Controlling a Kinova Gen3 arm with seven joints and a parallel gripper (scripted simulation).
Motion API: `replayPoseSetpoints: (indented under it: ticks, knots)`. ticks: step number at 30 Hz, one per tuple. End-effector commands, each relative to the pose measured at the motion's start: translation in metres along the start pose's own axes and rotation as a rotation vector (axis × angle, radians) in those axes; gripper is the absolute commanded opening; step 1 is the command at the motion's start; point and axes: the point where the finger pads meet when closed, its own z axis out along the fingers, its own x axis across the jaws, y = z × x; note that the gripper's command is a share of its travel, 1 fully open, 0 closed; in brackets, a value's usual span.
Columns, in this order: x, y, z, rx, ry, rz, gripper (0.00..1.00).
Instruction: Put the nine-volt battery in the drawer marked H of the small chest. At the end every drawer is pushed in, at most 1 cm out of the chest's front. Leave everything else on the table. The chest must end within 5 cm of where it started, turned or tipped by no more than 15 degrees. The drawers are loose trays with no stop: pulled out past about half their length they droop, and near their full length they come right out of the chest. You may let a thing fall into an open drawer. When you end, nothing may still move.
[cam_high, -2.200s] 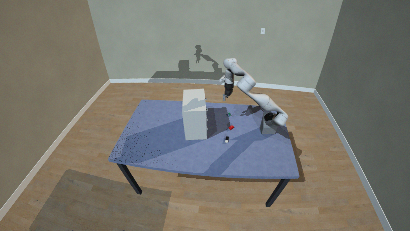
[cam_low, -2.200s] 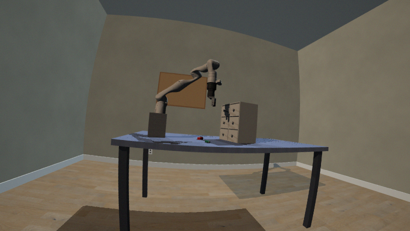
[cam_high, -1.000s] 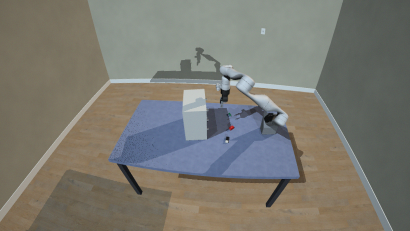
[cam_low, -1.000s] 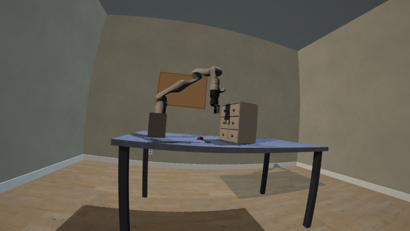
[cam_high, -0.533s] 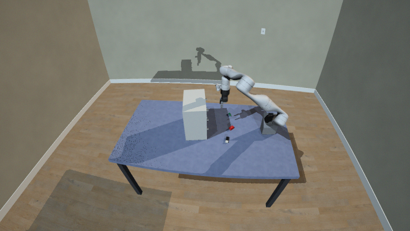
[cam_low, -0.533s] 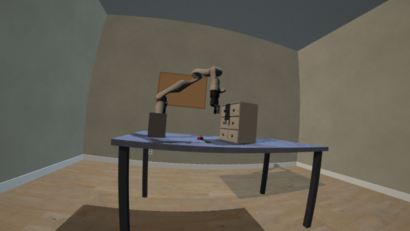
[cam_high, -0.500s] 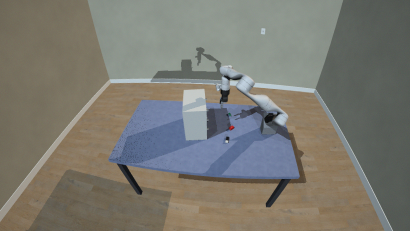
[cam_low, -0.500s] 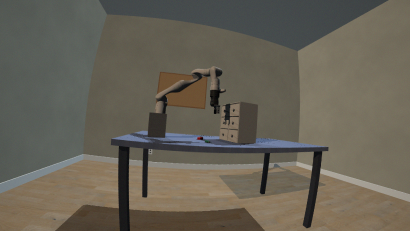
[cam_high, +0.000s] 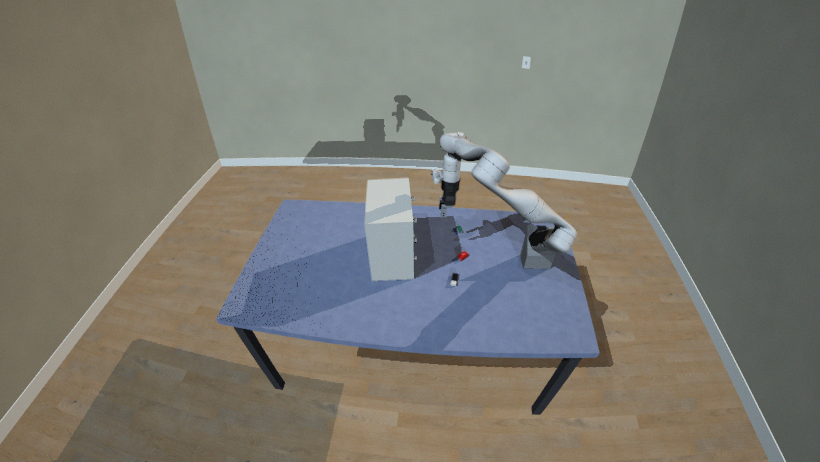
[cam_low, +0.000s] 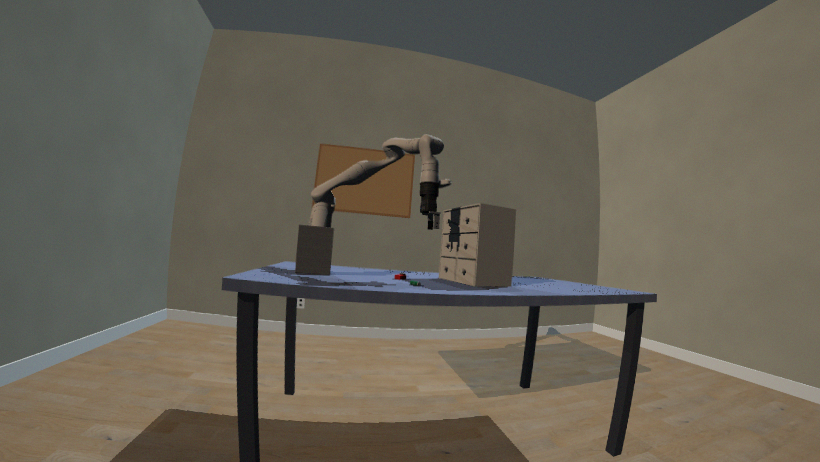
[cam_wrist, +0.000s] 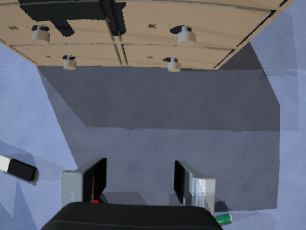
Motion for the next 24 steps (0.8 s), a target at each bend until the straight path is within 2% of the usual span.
replayPoseSetpoints:
  ticks: [1, 9, 24]
  knots:
    - [0.001, -0.001, 0.004, 0.020, 0.001, -0.004, 1.00]
    - [0.001, -0.006, 0.011, 0.065, 0.001, -0.004, 1.00]
    - [0.000, -0.024, 0.038, 0.221, -0.001, -0.004, 1.00]
